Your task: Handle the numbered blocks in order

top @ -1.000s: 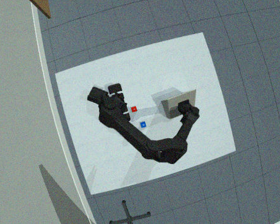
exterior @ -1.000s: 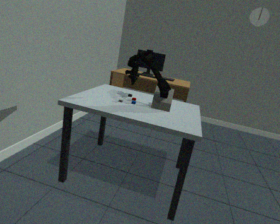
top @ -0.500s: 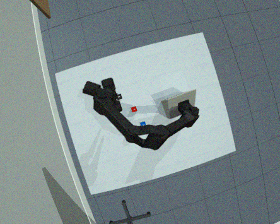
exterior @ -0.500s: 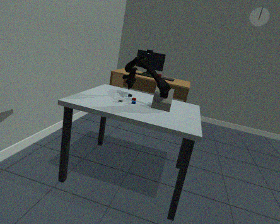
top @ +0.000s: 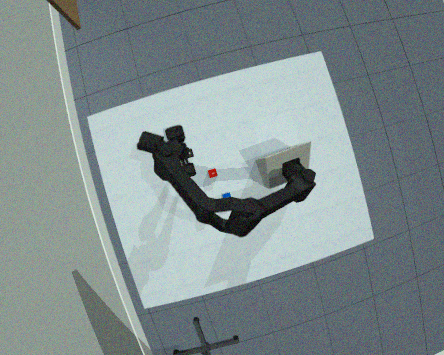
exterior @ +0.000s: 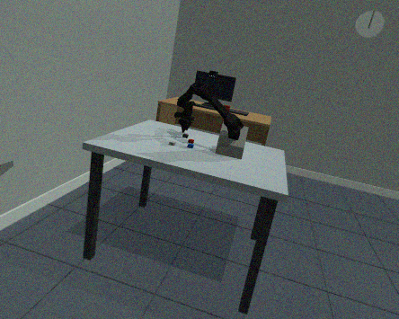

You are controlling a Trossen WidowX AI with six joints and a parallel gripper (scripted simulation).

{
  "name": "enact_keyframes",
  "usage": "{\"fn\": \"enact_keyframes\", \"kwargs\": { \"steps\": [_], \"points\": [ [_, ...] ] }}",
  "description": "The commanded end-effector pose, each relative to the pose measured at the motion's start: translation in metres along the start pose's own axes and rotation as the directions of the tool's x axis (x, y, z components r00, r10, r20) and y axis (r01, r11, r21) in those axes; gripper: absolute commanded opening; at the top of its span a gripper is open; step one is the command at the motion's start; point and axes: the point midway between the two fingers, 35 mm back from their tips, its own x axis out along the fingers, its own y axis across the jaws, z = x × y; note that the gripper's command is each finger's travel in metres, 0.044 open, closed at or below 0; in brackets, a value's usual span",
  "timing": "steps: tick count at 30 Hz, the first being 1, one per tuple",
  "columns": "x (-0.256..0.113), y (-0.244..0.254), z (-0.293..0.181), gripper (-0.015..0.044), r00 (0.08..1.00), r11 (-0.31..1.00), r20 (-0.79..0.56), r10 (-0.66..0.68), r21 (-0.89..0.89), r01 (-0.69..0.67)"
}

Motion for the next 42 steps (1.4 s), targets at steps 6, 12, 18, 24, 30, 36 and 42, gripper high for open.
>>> {"fn": "enact_keyframes", "kwargs": {
  "steps": [6,12,18,24,30,36,42],
  "points": [
    [0.019,0.001,-0.004,0.0400,1.000,1.000,-0.010,0.011,0.012,-0.011],
    [0.029,0.002,-0.004,0.0400,1.000,1.000,-0.010,0.012,0.012,-0.011],
    [0.030,0.002,-0.005,0.0321,1.000,1.000,-0.010,0.012,0.012,-0.011],
    [0.030,0.002,-0.005,0.0164,1.000,1.000,-0.010,0.012,0.012,-0.011],
    [0.030,0.002,-0.005,0.0120,1.000,1.000,-0.010,0.012,0.012,-0.011],
    [0.030,0.002,-0.005,0.0120,1.000,1.000,-0.010,0.012,0.012,-0.011],
    [0.030,0.002,-0.005,0.0120,1.000,1.000,-0.010,0.012,0.012,-0.011]
  ]
}}
